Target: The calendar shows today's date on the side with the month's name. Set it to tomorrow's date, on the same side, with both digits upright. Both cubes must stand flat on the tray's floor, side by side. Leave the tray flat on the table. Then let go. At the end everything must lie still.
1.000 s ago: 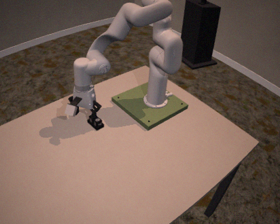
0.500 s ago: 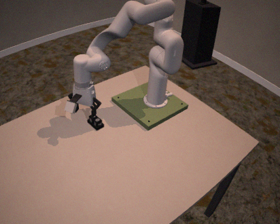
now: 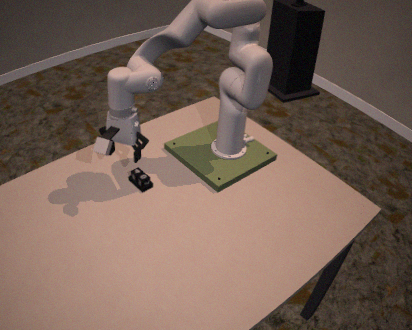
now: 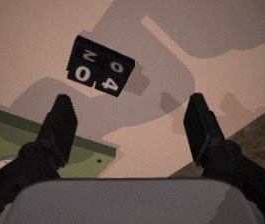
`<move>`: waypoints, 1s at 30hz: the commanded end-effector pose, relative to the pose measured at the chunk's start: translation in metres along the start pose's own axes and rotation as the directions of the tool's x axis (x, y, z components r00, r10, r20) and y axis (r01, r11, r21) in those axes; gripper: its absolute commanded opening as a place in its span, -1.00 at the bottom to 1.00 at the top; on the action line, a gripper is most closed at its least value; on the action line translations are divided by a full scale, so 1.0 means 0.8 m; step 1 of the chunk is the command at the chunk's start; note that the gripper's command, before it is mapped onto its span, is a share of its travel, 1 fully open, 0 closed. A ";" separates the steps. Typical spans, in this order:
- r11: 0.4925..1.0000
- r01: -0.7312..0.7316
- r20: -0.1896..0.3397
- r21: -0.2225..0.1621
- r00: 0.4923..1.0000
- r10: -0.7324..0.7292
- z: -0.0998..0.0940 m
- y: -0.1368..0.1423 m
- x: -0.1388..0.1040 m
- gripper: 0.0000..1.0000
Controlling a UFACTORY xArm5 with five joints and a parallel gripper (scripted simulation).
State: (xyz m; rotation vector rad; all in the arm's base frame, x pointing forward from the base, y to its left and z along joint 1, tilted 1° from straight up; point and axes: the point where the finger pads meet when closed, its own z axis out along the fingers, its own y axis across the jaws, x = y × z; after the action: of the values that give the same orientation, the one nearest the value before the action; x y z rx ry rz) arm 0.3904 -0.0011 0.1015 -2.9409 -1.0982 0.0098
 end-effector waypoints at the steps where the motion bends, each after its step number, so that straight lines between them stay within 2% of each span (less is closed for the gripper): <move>1: 1.000 0.000 -0.002 -0.001 1.000 0.000 -0.004 0.001 0.001 1.00; 12: 1.000 0.016 -0.002 -0.001 1.000 -0.016 -0.003 0.000 0.000 1.00; 17: 0.979 0.202 -0.001 -0.002 0.979 -0.202 -0.001 -0.005 -0.007 1.00; 20: 0.963 0.269 -0.001 -0.002 0.963 -0.269 -0.001 -0.007 -0.010 1.00; 23: 0.962 0.273 -0.001 -0.002 0.962 -0.273 -0.001 -0.007 -0.010 1.00; 25: 0.920 0.391 -0.001 -0.002 0.920 -0.391 0.001 -0.011 -0.015 1.00; 30: 0.873 0.487 -0.001 -0.002 0.873 -0.487 0.002 -0.014 -0.019 1.00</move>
State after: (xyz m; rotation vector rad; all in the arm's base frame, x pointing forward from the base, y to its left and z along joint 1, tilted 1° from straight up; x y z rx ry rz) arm 0.3747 -0.0023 0.0998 -2.6754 -1.6360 0.0142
